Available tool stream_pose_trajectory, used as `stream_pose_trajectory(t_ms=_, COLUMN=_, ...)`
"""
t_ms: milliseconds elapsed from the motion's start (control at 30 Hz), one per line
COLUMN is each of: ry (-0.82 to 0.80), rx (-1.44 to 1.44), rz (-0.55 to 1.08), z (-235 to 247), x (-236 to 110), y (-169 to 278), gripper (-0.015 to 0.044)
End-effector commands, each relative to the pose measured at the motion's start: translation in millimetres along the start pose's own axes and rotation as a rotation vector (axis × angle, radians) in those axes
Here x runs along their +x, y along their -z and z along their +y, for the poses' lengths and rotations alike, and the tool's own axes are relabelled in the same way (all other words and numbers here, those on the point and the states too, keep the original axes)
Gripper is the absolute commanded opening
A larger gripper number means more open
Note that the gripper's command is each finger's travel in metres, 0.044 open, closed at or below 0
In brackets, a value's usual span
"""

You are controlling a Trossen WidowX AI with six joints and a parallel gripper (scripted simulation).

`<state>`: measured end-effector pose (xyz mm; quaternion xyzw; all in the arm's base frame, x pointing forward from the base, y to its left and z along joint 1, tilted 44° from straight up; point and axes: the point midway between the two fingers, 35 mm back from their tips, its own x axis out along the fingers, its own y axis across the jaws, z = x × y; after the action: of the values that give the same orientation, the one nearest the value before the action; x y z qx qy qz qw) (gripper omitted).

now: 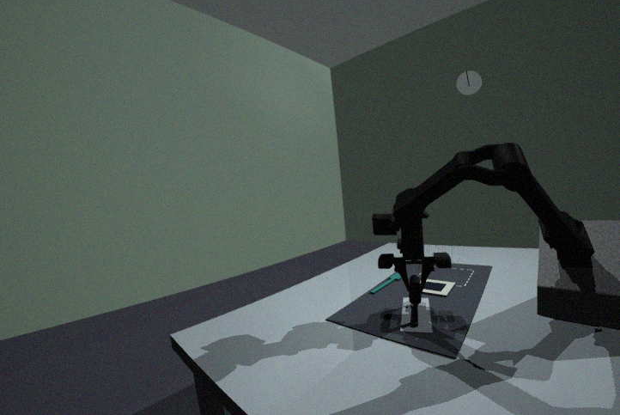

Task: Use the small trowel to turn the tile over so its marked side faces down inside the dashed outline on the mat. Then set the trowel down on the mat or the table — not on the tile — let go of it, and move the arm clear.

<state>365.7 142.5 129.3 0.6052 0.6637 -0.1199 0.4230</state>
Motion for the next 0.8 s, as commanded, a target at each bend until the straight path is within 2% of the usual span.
stream_pose_trajectory(t_ms=0, ry=0.0, rx=0.003, rz=-0.005, z=0.1, x=0.4, y=-0.8, gripper=0.013)
stream_pose_trajectory(t_ms=133, ry=0.0, rx=0.048, rz=-0.005, z=0.0, x=0.4, y=-0.8, gripper=0.013)
stream_pose_trajectory(t_ms=767, ry=-0.001, rx=0.617, rz=-0.004, z=0.0, x=0.4, y=-0.8, gripper=0.013)
